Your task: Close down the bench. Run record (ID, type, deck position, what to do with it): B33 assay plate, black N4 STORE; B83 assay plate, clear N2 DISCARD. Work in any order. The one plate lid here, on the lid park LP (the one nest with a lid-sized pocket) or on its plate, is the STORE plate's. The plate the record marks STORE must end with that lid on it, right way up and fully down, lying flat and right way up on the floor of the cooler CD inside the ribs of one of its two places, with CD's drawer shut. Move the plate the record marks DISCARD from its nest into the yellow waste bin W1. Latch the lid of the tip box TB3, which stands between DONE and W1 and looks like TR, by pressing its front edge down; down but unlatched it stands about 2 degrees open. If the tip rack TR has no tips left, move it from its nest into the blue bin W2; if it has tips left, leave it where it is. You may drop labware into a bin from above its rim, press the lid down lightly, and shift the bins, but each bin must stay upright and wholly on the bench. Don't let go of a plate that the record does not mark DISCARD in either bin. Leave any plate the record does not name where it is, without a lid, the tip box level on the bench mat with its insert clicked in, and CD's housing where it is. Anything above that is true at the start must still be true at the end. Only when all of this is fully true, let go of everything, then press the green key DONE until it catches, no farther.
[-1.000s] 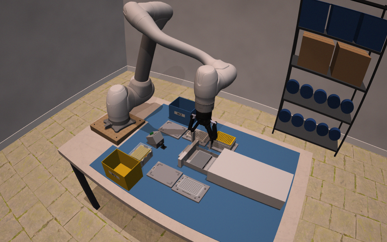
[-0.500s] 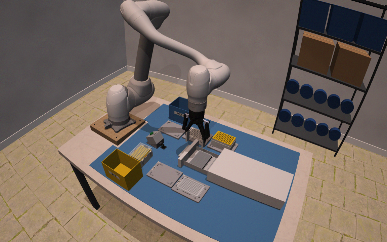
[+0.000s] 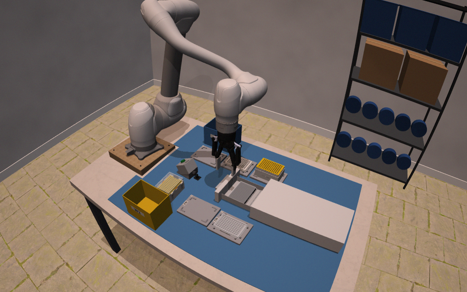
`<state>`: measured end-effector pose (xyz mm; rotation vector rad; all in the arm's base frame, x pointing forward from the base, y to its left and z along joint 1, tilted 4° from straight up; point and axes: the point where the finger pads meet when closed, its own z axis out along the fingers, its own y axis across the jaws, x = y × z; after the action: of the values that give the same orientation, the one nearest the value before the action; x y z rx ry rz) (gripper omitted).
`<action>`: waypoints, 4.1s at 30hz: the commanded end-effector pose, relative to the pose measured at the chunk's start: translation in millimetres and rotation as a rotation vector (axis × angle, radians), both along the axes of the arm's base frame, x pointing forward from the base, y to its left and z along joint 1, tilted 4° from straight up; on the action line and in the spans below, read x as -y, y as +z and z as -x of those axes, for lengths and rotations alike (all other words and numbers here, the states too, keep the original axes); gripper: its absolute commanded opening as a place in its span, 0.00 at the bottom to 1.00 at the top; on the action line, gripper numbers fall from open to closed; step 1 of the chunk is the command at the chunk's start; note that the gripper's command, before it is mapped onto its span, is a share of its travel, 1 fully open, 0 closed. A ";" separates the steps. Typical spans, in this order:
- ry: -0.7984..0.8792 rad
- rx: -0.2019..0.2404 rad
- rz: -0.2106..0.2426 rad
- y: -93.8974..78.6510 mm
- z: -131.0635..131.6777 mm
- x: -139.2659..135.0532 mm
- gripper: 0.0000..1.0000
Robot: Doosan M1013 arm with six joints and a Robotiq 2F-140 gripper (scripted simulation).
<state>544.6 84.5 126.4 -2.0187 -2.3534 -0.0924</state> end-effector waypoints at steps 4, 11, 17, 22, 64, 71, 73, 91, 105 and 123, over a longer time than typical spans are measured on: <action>0.000 0.000 0.000 -6.6 26.1 3.6 0.00; 0.000 0.000 0.000 -11.7 45.3 6.2 0.00; 0.000 0.000 0.000 -15.8 61.0 8.3 0.00; 0.000 0.000 0.000 -15.8 61.0 8.3 0.00; 0.000 0.000 0.000 -15.8 61.0 8.3 0.00; 0.000 0.000 0.000 -22.5 60.9 7.9 0.00; 0.000 0.000 0.000 -25.1 60.9 7.7 0.00; 0.000 0.000 0.000 -46.4 60.7 6.2 0.00; 0.000 0.000 0.000 -62.3 60.6 5.0 0.00; 0.000 0.000 0.000 -83.6 60.4 3.5 0.00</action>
<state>484.2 80.7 46.2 -2.0188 -2.3536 -0.0928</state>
